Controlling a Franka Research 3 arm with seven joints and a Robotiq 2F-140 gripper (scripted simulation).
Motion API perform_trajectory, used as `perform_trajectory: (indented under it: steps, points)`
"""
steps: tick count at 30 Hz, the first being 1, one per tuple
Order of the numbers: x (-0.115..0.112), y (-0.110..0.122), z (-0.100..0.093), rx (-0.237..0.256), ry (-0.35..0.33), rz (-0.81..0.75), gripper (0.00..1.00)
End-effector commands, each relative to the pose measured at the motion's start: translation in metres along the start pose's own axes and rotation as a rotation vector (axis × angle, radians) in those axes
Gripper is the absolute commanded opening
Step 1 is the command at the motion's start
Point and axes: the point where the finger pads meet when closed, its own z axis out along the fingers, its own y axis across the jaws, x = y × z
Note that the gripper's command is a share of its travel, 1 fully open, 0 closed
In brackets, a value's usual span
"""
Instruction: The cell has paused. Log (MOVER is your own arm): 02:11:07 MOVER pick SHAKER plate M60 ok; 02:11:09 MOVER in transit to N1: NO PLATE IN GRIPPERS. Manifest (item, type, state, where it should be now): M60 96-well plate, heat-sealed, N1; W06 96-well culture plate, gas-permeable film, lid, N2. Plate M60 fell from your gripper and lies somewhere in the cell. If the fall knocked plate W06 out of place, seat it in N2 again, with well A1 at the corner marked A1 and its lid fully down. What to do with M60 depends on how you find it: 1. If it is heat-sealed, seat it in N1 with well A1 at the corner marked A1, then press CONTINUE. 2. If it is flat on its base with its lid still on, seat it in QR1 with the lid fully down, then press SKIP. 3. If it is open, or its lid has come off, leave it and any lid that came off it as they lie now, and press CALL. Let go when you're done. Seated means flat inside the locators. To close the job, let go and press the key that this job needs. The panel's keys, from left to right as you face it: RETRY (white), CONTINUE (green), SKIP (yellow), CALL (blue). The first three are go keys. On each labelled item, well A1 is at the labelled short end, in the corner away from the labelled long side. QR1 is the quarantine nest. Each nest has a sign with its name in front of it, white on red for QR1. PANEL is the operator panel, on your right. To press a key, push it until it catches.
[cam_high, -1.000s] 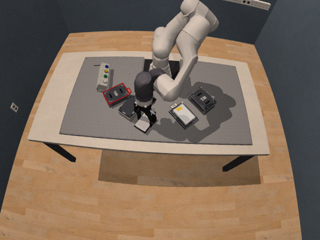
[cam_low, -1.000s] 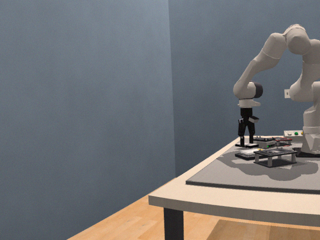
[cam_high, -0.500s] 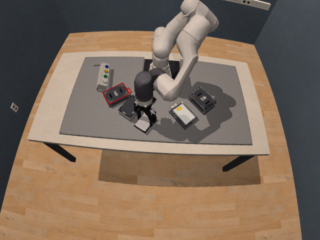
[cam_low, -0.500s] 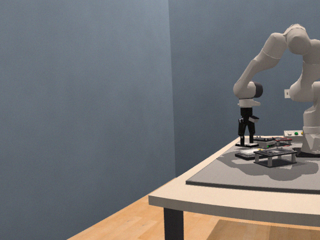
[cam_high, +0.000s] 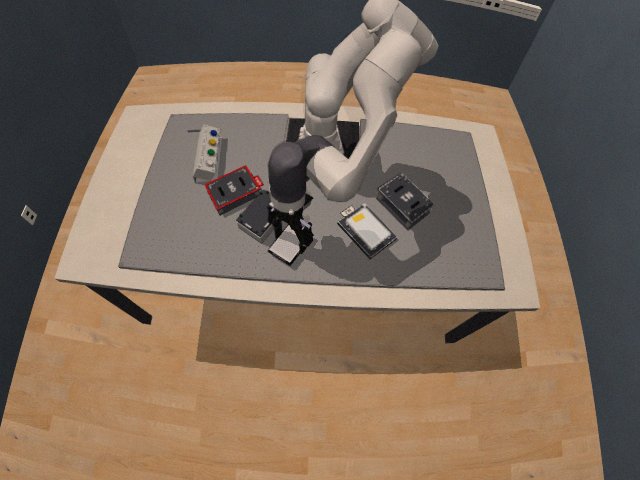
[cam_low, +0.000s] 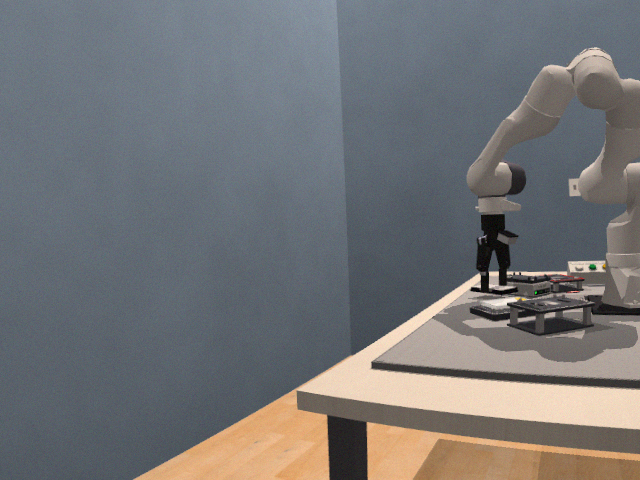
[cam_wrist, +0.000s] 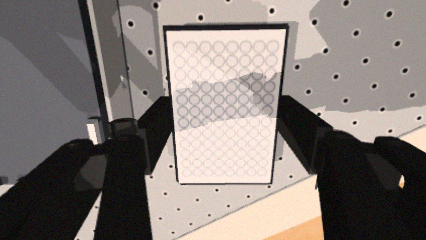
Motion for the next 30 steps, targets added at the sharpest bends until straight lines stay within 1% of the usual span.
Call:
perform_trajectory:
  steps: [1,14,16,30]
  points:
    - [0.001,0.000,-0.001,0.003,0.003,0.002,0.10]
    - [0.001,0.000,-0.018,0.003,0.003,0.002,0.10]
    - [0.001,0.000,-0.018,0.003,0.003,0.002,0.10]
    - [0.001,0.000,-0.050,0.003,0.003,0.002,0.10]
